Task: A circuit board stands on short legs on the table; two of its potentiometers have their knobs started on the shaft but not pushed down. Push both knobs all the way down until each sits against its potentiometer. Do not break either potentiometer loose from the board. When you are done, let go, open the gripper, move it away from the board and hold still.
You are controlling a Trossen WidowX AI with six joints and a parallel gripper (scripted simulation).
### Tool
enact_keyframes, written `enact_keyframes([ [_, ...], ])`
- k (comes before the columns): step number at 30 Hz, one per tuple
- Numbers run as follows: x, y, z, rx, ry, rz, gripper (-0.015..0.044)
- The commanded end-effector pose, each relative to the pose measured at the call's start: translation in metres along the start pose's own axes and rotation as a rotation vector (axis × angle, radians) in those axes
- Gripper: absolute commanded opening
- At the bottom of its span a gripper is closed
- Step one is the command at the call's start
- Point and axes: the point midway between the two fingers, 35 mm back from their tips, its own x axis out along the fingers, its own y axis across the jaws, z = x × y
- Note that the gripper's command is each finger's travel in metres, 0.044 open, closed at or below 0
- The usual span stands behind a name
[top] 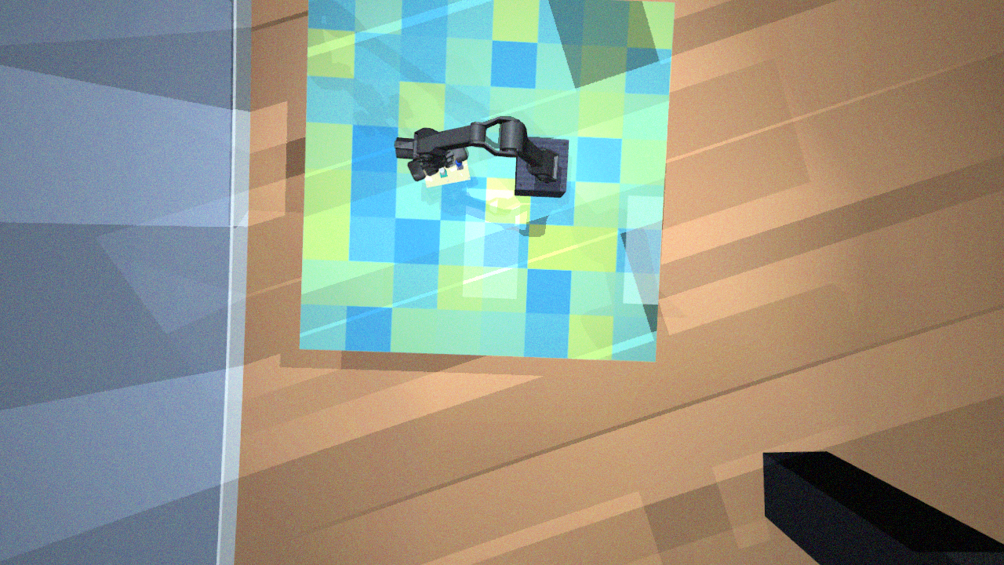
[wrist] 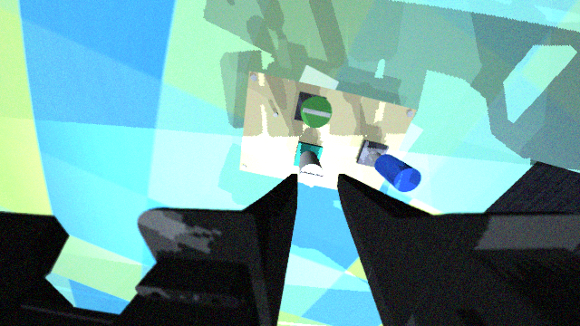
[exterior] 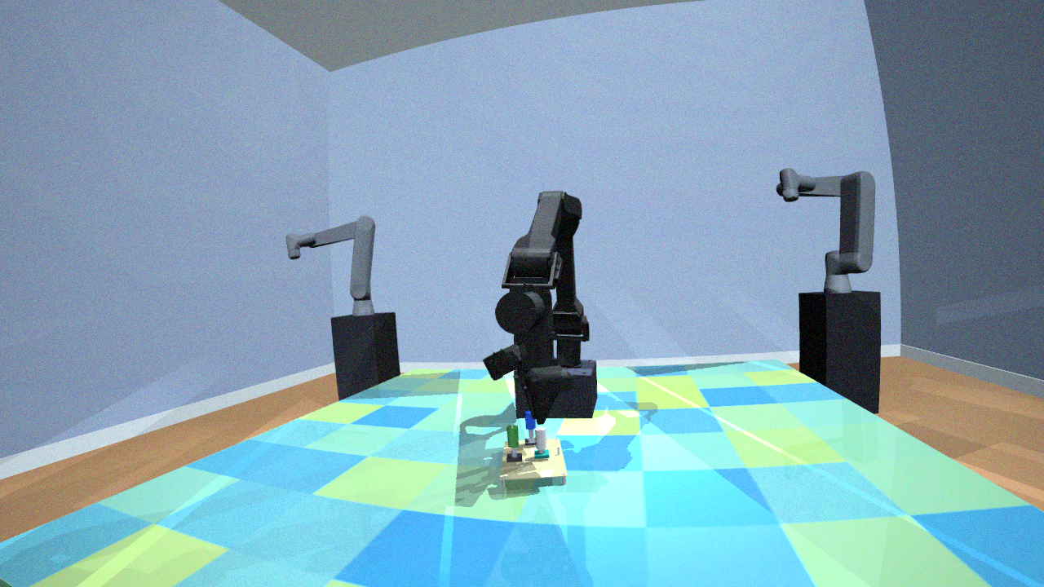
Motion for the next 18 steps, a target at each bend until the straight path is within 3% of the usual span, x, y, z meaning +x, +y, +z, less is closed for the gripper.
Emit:
enact_keyframes([
  [1, -0.0145, 0.0035, 0.0079, -0.068, -0.063, 0.021, 0.0053],
  [3, -0.0149, 0.0035, 0.0086, -0.123, -0.062, 0.019, 0.0],
  [18, -0.0195, 0.0036, 0.0149, -0.641, -0.053, 0.004, 0.0],
])
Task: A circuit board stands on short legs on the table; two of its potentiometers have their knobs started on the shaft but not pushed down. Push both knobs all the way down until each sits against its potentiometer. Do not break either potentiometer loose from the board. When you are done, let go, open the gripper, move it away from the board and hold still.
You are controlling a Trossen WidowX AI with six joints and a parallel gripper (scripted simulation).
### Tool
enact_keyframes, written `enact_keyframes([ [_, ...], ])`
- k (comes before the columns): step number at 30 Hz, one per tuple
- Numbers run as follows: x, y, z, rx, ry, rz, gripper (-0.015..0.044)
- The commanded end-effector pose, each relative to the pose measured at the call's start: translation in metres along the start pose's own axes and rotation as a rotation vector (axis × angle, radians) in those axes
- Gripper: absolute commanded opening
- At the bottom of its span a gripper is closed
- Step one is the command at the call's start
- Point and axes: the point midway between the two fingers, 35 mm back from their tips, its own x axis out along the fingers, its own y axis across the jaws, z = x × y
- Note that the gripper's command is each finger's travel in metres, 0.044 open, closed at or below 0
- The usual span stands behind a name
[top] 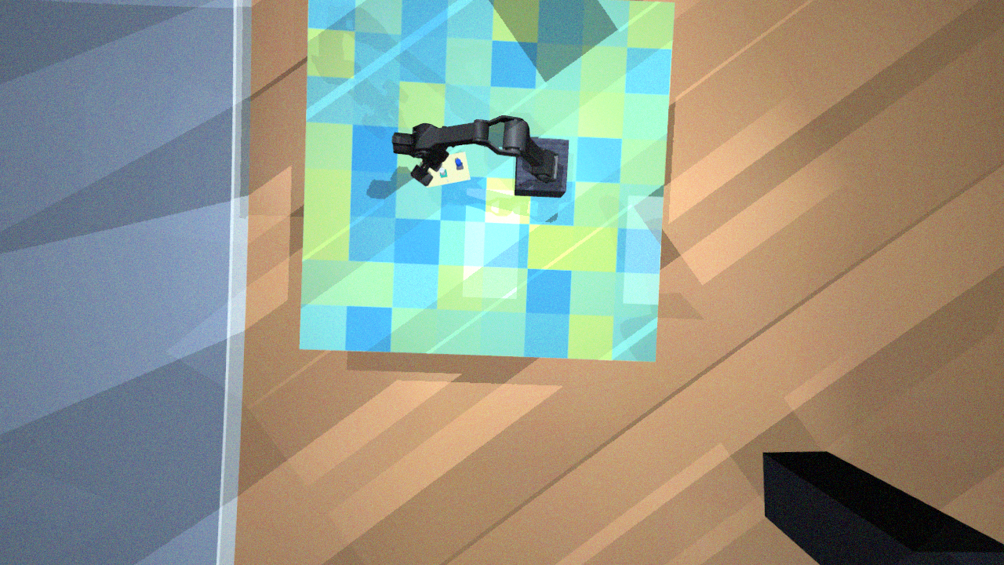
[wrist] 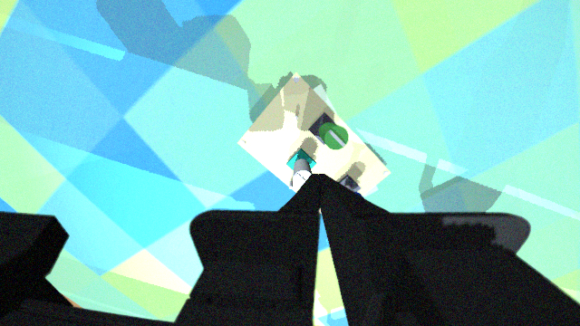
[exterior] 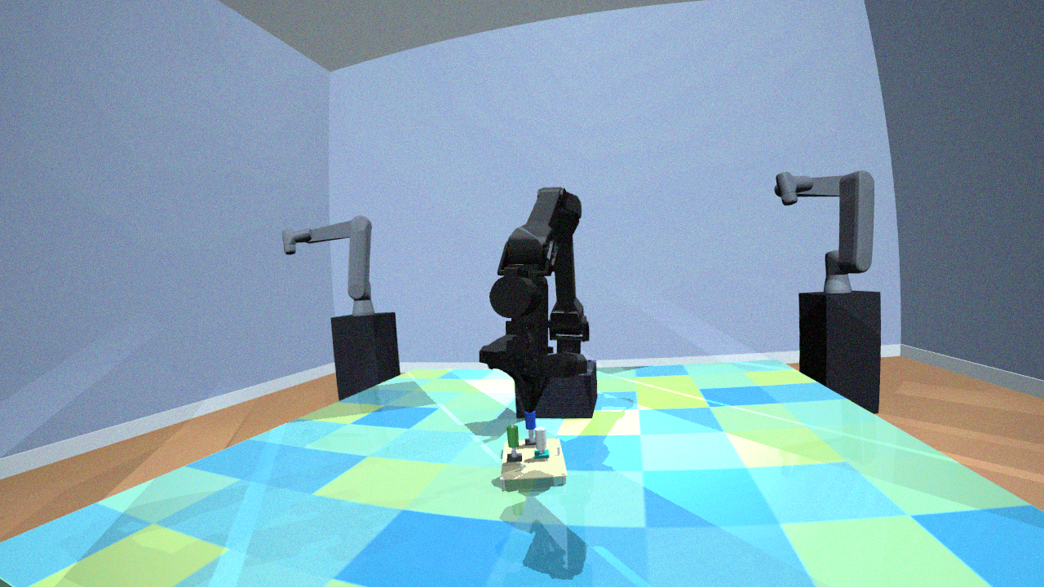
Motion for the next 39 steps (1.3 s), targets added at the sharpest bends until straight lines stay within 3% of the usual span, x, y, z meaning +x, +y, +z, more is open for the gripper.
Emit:
enact_keyframes([
  [1, -0.002, 0.0, 0.003, -0.133, -0.001, 0.002, 0.0],
  [39, -0.013, -0.009, 0.017, -1.45, 0.013, 0.034, 0.0],
])
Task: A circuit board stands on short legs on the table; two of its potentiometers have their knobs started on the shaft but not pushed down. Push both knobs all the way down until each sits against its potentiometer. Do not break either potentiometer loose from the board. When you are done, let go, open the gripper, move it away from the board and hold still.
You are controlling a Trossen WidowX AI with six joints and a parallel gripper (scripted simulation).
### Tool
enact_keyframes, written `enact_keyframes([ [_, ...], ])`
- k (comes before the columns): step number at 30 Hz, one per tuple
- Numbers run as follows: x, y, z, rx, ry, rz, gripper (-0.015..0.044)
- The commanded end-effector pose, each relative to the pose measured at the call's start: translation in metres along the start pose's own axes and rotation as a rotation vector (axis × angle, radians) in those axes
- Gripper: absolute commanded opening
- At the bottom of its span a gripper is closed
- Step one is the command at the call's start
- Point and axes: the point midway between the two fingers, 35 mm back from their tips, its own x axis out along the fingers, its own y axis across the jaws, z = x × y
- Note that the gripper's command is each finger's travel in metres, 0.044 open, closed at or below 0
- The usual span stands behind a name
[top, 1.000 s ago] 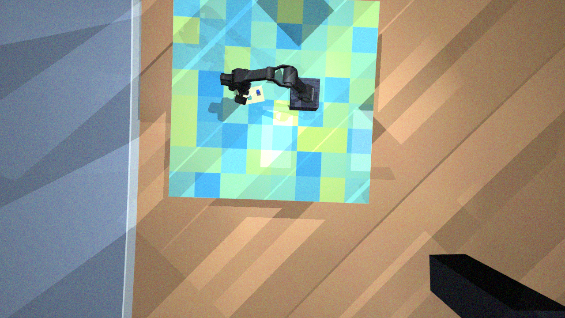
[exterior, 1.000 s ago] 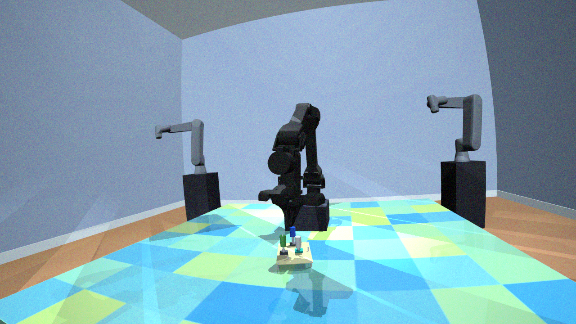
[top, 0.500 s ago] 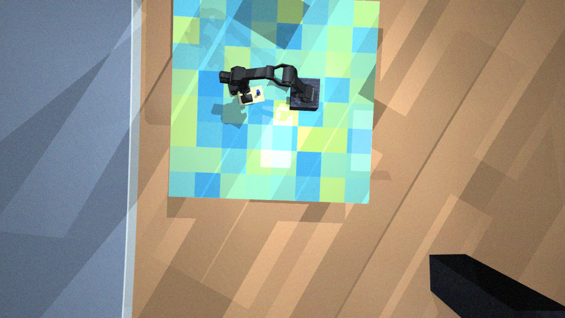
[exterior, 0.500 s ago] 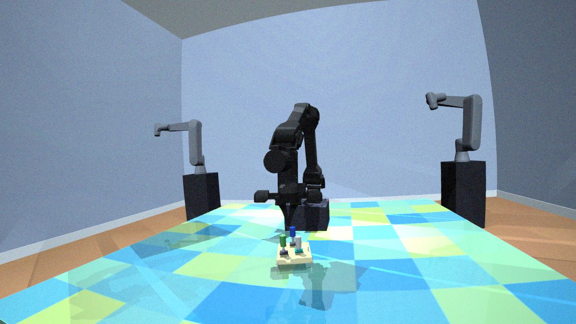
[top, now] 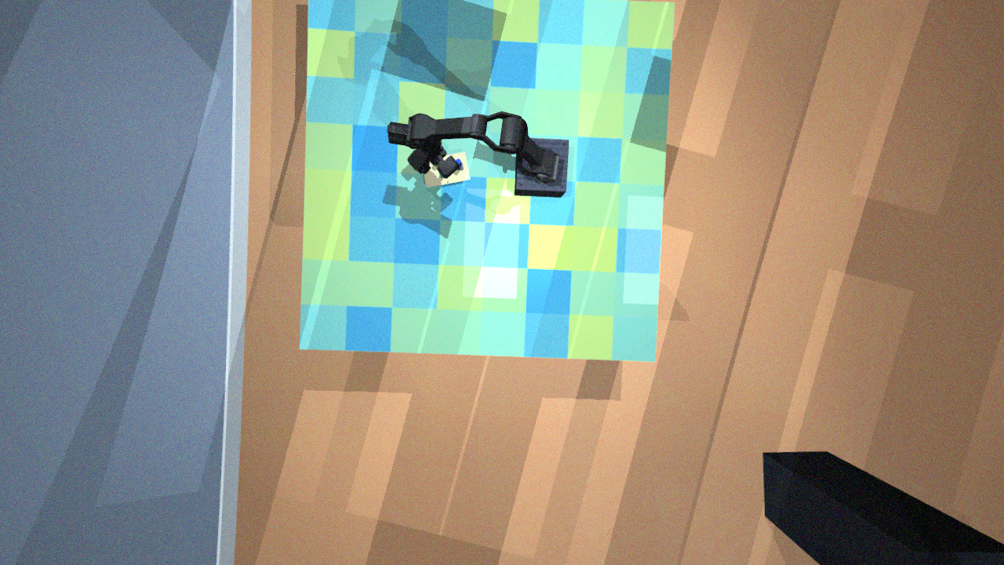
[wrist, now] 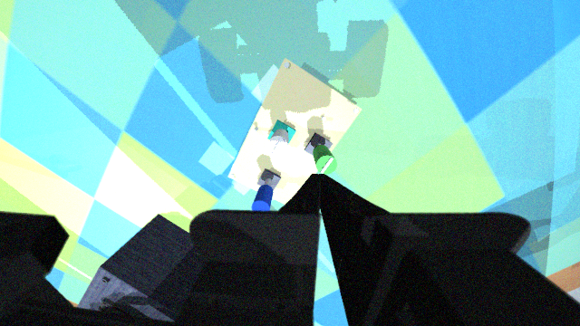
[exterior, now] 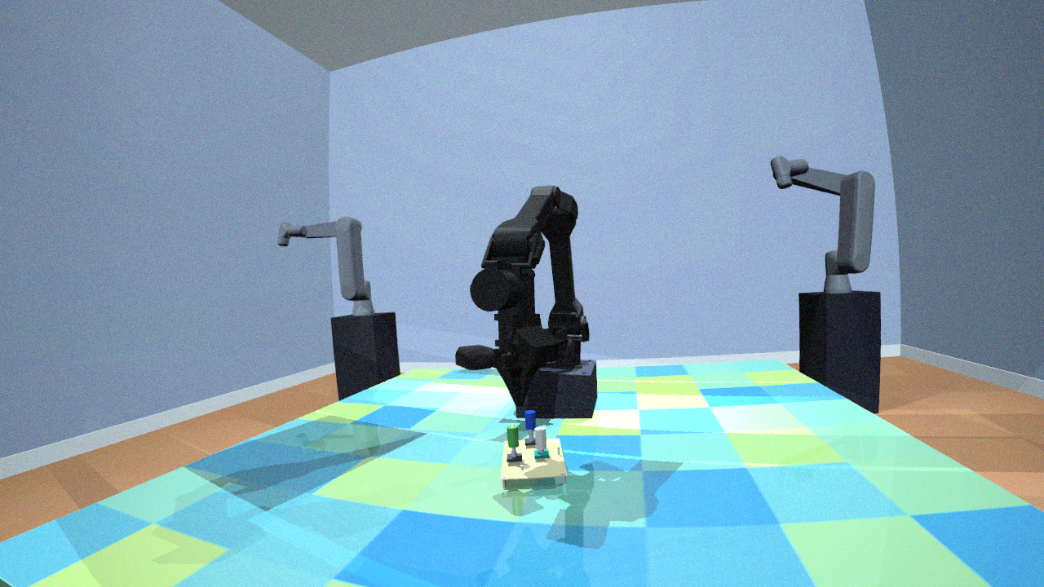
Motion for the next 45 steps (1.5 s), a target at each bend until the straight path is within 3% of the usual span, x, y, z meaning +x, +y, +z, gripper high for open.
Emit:
enact_keyframes([
  [1, -0.002, -0.002, 0.001, -0.134, -0.008, 0.003, 0.0],
  [32, -0.012, -0.014, -0.005, -1.202, -0.03, 0.018, 0.0],
  [45, 0.008, -0.013, -0.005, -1.225, -0.031, 0.018, 0.0],
])
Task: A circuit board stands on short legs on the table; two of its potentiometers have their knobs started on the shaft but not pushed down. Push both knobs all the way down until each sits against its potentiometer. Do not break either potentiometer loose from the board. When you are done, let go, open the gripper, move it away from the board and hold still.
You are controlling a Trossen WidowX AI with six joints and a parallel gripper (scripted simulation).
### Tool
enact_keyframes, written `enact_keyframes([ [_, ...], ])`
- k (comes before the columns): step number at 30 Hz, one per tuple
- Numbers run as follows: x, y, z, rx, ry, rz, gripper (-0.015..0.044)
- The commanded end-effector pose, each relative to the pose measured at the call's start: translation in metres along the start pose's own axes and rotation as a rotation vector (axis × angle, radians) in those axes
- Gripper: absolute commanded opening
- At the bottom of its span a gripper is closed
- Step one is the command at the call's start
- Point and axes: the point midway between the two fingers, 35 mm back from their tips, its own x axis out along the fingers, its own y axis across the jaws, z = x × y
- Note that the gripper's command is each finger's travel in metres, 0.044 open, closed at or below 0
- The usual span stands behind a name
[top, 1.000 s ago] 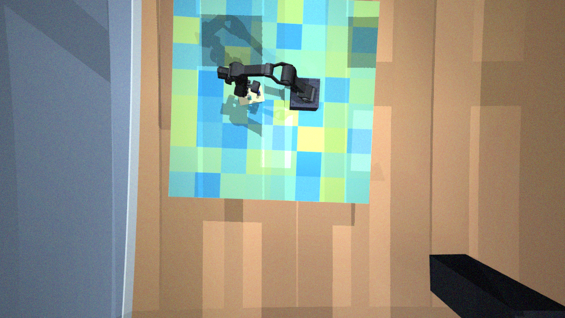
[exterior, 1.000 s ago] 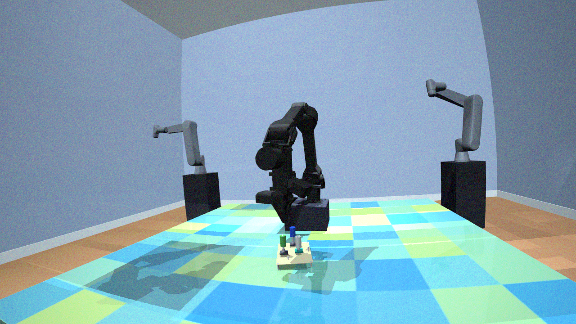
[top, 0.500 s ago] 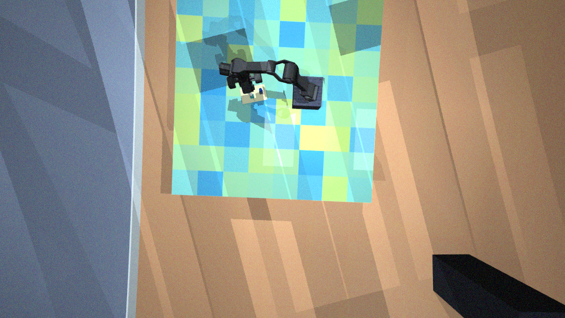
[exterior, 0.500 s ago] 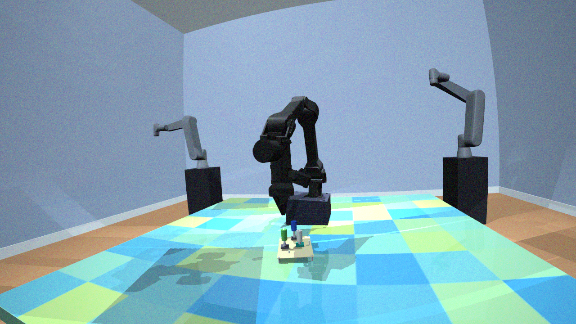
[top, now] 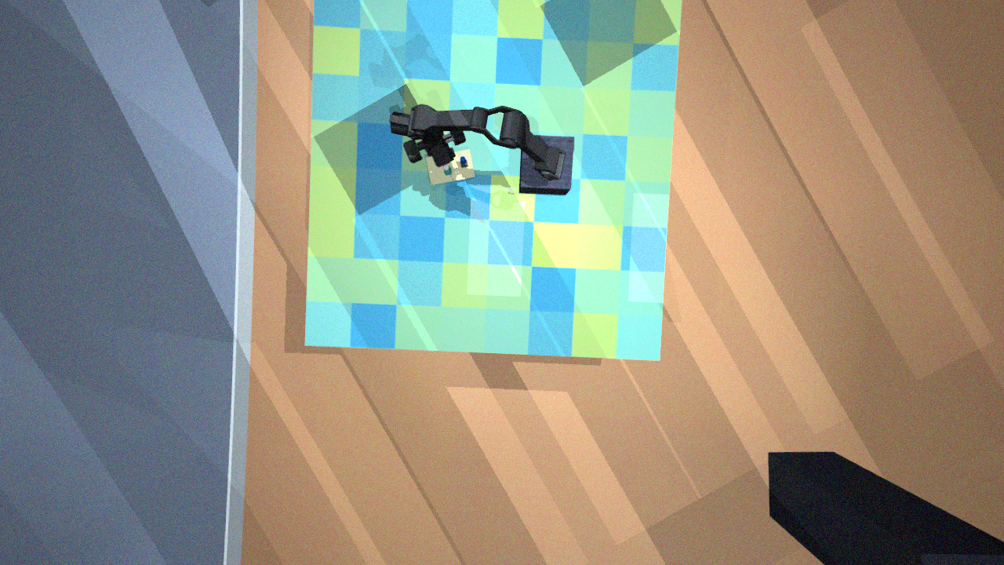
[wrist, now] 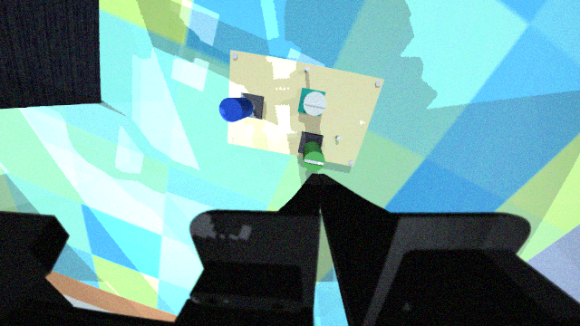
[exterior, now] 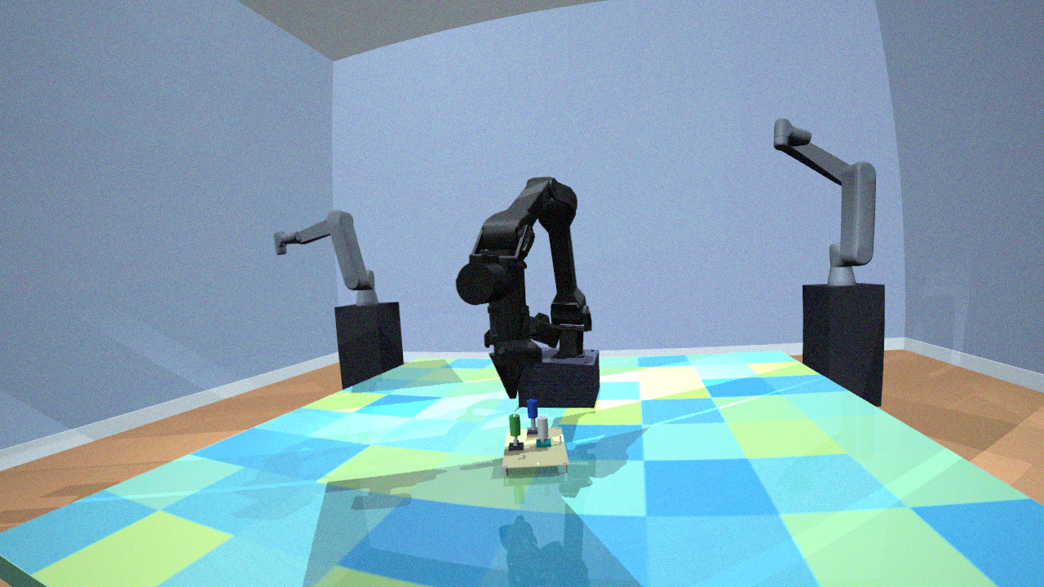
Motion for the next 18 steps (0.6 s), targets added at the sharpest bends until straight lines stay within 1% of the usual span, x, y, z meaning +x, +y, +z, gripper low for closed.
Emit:
enact_keyframes([
  [1, 0.004, 0.0, 0.001, -0.005, -0.007, 0.001, 0.0],
  [18, 0.025, 0.0, 0.001, -0.005, -0.007, 0.001, 0.0],
])
